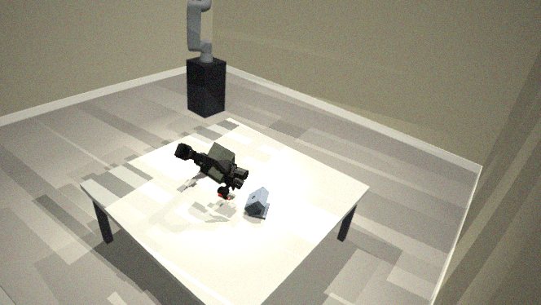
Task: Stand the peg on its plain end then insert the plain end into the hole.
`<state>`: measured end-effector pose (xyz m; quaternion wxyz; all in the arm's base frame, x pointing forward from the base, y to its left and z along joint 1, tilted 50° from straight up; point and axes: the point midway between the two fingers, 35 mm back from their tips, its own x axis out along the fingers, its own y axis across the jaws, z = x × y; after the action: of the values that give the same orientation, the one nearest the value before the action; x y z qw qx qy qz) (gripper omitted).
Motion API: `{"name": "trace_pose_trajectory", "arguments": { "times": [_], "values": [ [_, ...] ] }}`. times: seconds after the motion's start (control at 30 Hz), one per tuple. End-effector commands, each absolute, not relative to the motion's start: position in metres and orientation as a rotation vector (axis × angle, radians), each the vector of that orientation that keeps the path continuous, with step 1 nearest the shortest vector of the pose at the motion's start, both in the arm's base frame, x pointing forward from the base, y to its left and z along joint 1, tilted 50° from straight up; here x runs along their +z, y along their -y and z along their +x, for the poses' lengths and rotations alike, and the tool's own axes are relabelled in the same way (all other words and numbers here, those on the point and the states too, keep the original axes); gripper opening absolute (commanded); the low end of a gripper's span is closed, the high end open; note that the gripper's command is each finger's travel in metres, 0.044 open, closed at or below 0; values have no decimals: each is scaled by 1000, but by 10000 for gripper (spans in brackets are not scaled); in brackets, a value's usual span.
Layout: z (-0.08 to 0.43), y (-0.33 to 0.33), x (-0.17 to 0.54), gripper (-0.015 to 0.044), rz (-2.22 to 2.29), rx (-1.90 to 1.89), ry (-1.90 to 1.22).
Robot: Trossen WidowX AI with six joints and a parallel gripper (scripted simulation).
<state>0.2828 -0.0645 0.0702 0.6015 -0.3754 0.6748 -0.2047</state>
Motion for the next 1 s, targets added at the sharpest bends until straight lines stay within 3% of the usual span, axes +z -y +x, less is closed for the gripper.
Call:
{"name": "trace_pose_trajectory", "arguments": {
  "times": [0.0, 0.5, 0.9, 0.97],
  "values": [
    [281, 71, 66, 440, -878, -475, -1570],
    [279, 88, 53, 440, -880, -482, -1569],
    [279, 88, 53, 125, -880, -482, -1569],
    [279, 88, 53, 110, -880, -482, -1569]
  ]
}}
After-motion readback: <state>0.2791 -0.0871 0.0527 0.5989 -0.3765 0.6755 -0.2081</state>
